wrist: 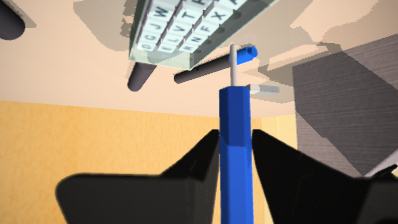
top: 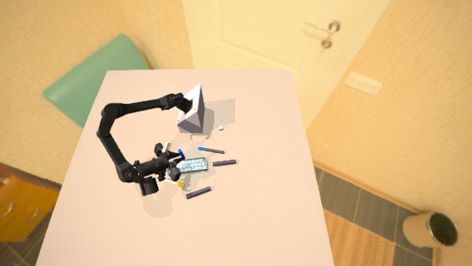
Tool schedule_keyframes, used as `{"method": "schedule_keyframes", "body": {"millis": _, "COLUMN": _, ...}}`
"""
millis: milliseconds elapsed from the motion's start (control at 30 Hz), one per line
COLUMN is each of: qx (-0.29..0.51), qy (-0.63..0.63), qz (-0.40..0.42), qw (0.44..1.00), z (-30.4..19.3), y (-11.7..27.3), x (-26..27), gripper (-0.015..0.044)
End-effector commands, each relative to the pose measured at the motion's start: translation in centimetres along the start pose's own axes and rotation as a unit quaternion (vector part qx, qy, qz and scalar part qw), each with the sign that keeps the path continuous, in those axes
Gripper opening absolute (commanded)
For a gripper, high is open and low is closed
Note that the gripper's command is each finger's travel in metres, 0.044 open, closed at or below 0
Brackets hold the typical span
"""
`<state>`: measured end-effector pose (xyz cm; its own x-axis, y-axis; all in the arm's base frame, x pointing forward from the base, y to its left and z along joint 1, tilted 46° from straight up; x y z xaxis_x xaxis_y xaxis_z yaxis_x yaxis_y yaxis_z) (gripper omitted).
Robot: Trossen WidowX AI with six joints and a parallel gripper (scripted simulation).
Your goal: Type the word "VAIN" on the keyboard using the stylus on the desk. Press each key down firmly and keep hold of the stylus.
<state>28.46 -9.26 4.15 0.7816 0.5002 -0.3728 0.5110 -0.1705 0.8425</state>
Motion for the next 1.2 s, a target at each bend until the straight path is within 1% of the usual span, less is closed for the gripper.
{"method": "schedule_keyframes", "body": {"millis": 0, "qx": 0.000, "qy": 0.000, "qz": 0.000, "qw": 1.000, "z": 0.0, "y": 0.0, "x": 0.0, "gripper": 0.0078}}
{"method": "schedule_keyframes", "body": {"millis": 67, "qx": 0.000, "qy": 0.000, "qz": 0.000, "qw": 1.000, "z": 0.0, "y": 0.0, "x": 0.0, "gripper": 0.0064}}
{"method": "schedule_keyframes", "body": {"millis": 133, "qx": 0.000, "qy": 0.000, "qz": 0.000, "qw": 1.000, "z": 0.1, "y": 0.0, "x": 0.2, "gripper": 0.0012}}
{"method": "schedule_keyframes", "body": {"millis": 167, "qx": 0.000, "qy": 0.000, "qz": 0.000, "qw": 1.000, "z": 0.1, "y": 0.1, "x": 0.3, "gripper": 0.0000}}
{"method": "schedule_keyframes", "body": {"millis": 533, "qx": 0.001, "qy": -0.002, "qz": 0.001, "qw": 1.000, "z": 0.6, "y": 0.9, "x": 3.9, "gripper": 0.0000}}
{"method": "schedule_keyframes", "body": {"millis": 800, "qx": 0.001, "qy": -0.003, "qz": 0.001, "qw": 1.000, "z": 2.1, "y": -0.1, "x": 3.6, "gripper": 0.0000}}
{"method": "schedule_keyframes", "body": {"millis": 1000, "qx": 0.001, "qy": -0.003, "qz": 0.001, "qw": 1.000, "z": 2.2, "y": -0.2, "x": 3.6, "gripper": 0.0000}}
{"method": "schedule_keyframes", "body": {"millis": 1100, "qx": 0.001, "qy": -0.003, "qz": 0.001, "qw": 1.000, "z": 2.5, "y": -0.2, "x": 3.6, "gripper": 0.0079}}
{"method": "schedule_keyframes", "body": {"millis": 1167, "qx": 0.001, "qy": -0.003, "qz": 0.001, "qw": 1.000, "z": 2.6, "y": -0.2, "x": 3.6, "gripper": 0.0081}}
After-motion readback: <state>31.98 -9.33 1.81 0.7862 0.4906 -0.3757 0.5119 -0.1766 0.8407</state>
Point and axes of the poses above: the point midway between the two fingers, 35 mm back from their tips, its own y axis back along the fingers, its own x axis across the jaws, z = x × y, the point moved 5 cm from there along y, back along the fingers, and after that the axes turned 10 degrees about y, right-handed, at the moved point
